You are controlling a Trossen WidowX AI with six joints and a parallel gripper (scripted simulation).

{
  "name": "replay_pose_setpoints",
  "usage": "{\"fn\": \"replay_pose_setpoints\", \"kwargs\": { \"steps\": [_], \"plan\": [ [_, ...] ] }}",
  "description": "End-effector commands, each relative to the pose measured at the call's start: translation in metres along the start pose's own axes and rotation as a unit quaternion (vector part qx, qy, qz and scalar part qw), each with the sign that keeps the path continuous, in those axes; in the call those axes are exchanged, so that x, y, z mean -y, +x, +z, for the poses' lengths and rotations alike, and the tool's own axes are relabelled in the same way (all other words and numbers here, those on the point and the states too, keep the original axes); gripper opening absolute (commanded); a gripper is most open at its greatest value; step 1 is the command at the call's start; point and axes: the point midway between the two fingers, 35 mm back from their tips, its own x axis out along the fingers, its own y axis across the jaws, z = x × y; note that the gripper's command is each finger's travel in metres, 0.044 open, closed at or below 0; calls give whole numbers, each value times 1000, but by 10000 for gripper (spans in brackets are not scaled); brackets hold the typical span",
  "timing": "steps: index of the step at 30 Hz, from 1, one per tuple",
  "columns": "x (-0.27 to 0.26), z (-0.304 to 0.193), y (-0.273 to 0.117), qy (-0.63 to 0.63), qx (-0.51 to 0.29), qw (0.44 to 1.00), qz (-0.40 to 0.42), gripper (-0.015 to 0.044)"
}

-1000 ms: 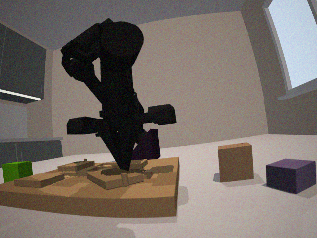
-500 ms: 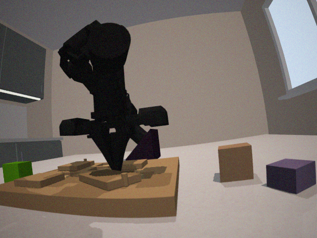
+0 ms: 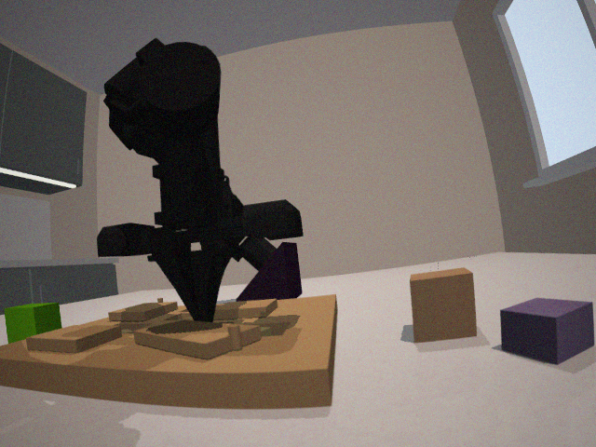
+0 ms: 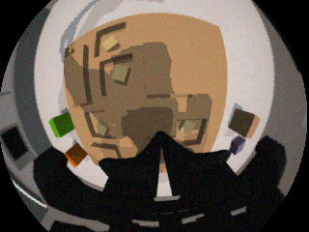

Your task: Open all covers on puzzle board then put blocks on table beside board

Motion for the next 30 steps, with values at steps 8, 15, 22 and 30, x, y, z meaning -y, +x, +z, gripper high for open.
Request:
{"fn": "replay_pose_setpoints", "kwargs": {
  "steps": [8,15,22,30],
  "plan": [
    [-13,-12,0,2,-2,1000,2,0],
    [-16,-16,0,2,-2,1000,2,0],
    [-21,-24,0,2,-2,1000,2,0],
    [-26,-31,-1,2,-2,1000,2,0]
  ]
}}
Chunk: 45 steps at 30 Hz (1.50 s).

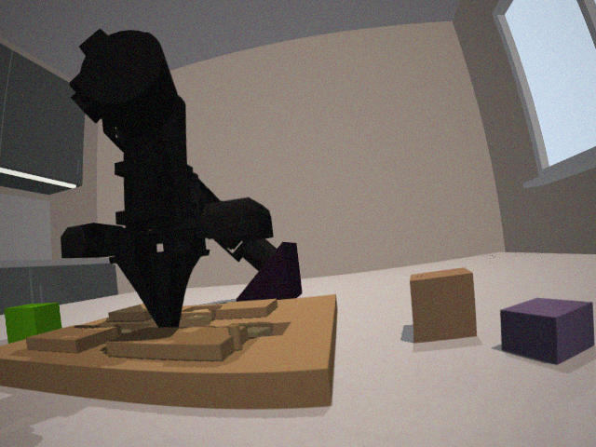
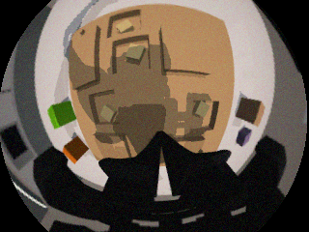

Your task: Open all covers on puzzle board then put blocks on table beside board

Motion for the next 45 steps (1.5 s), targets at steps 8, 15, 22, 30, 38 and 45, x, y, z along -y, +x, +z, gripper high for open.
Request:
{"fn": "replay_pose_setpoints", "kwargs": {
  "steps": [8,15,22,30,38,45],
  "plan": [
    [-3,-5,-9,0,0,1000,1,0],
    [-3,-5,-18,0,0,1000,1,0],
    [-3,-6,-27,0,0,1000,0,0],
    [-3,-6,-38,0,0,1000,0,0],
    [-3,-5,-48,0,0,1000,0,0],
    [-8,17,-51,70,1,998,2,0]
  ]
}}
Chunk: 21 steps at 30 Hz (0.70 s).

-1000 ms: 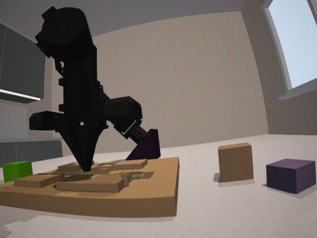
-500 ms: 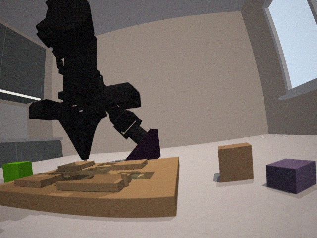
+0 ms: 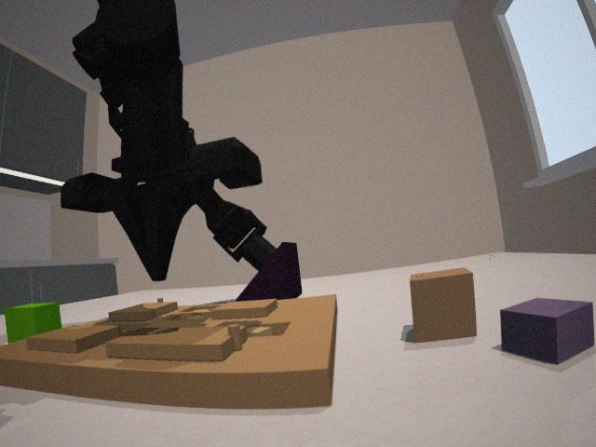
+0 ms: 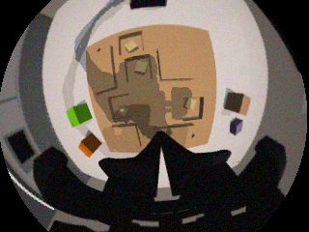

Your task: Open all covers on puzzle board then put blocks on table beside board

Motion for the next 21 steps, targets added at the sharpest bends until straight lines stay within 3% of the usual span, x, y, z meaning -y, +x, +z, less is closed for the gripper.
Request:
{"fn": "replay_pose_setpoints", "kwargs": {
  "steps": [1,5,9,13,18,21],
  "plan": [
    [-5,18,-6,57,1,998,-1,0],
    [-11,36,-10,134,2,991,-1,0],
    [-17,55,-14,315,2,949,-1,0],
    [-23,75,-16,489,3,873,0,0],
    [-30,99,-16,680,3,733,1,0],
    [-32,108,-16,729,3,685,1,0]
  ]
}}
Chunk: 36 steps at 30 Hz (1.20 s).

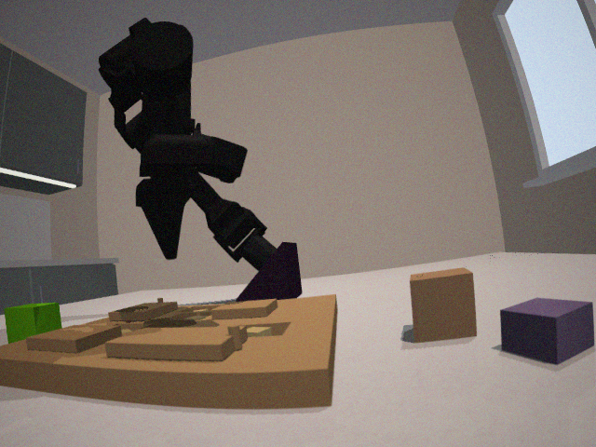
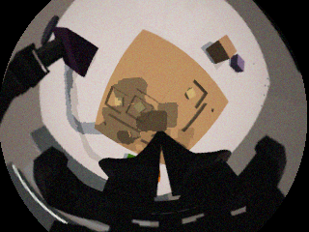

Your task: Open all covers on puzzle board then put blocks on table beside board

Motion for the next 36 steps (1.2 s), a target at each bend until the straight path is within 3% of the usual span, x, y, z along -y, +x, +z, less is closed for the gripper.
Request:
{"fn": "replay_pose_setpoints", "kwargs": {
  "steps": [1,10,20,36],
  "plan": [
    [-45,23,1,390,3,921,5,0],
    [-66,34,4,573,2,819,6,0],
    [-86,44,7,747,0,665,7,0],
    [-88,44,7,755,0,656,7,0]
  ]
}}
